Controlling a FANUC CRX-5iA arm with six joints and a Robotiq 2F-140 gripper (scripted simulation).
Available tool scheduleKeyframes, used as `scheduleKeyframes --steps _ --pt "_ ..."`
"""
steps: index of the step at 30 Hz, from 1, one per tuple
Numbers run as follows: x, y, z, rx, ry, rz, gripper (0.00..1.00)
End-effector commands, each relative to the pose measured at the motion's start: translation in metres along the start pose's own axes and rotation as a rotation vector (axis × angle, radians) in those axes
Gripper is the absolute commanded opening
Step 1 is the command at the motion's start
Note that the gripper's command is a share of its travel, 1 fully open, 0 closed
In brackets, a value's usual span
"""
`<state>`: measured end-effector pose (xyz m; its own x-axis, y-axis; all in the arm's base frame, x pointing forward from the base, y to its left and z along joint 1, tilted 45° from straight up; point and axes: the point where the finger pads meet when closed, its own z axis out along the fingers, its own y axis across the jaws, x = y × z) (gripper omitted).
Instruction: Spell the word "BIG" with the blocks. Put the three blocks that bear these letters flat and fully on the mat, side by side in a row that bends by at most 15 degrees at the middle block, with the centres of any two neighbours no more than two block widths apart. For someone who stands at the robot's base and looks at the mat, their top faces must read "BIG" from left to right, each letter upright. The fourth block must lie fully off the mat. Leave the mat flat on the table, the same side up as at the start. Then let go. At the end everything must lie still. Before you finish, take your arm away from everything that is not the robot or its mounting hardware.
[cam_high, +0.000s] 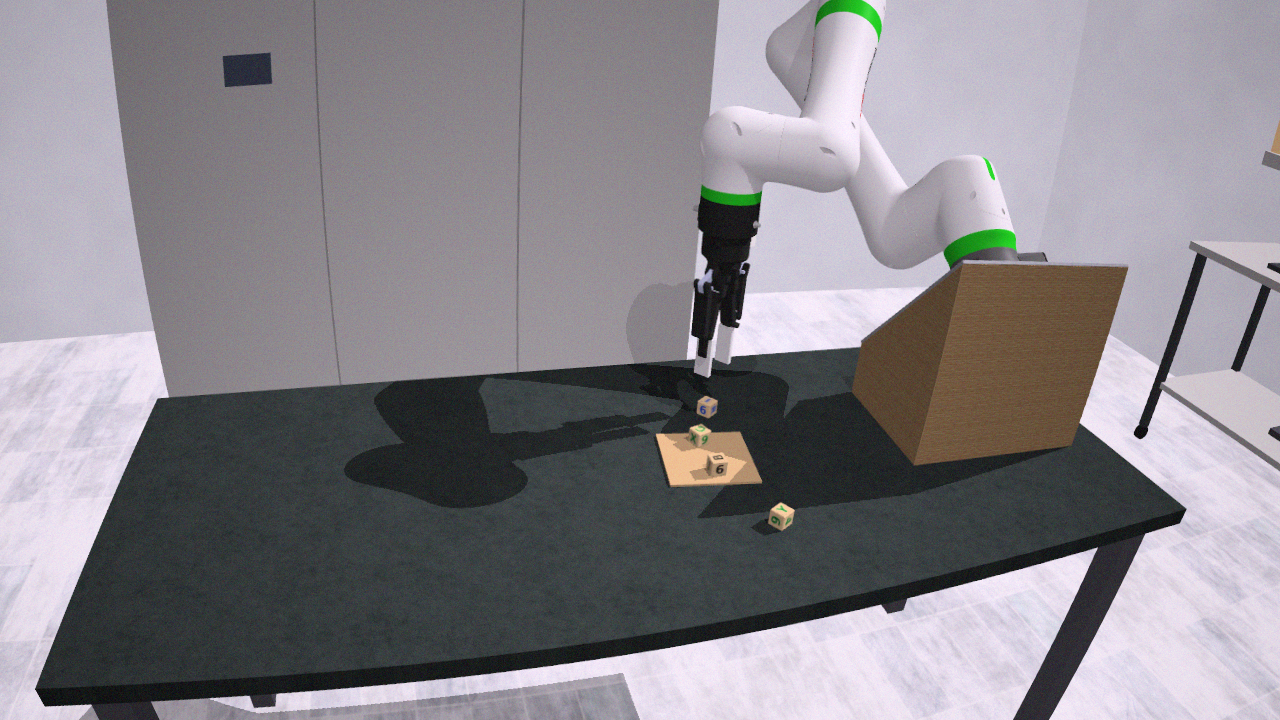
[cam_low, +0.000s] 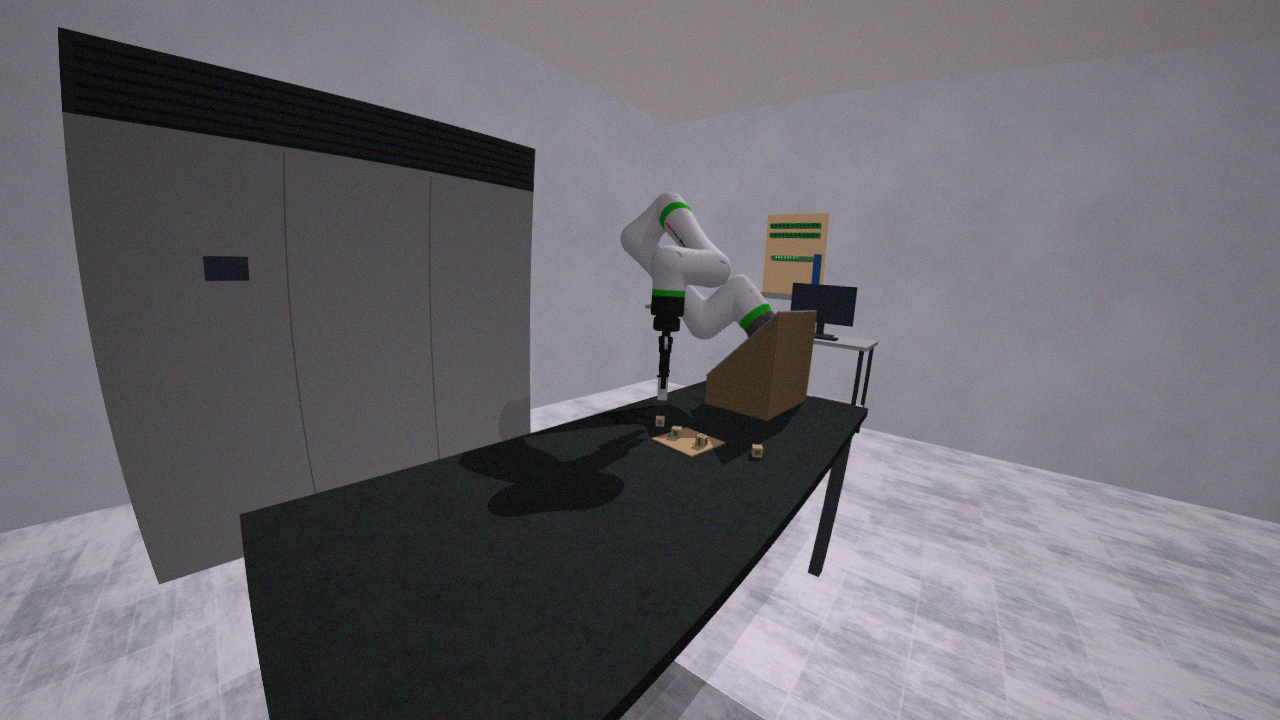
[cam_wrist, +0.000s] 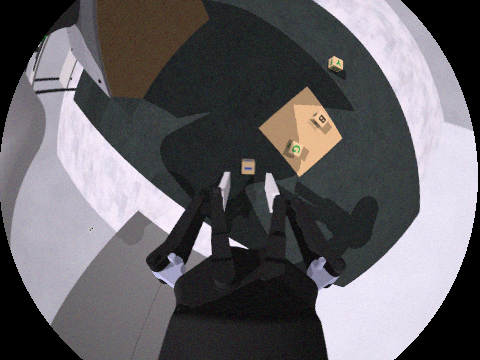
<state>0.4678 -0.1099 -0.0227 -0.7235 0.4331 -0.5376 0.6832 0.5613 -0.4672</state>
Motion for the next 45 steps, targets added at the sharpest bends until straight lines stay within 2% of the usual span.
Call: scheduleKeyframes --steps 1,21,45 --pt "0.0 0.0 0.0 0.0 0.0 0.0 0.37" --pt "0.0 0.0 0.009 -0.002 0.0 0.0 0.37" --pt "-0.001 0.001 0.042 -0.002 0.0 0.0 0.37"
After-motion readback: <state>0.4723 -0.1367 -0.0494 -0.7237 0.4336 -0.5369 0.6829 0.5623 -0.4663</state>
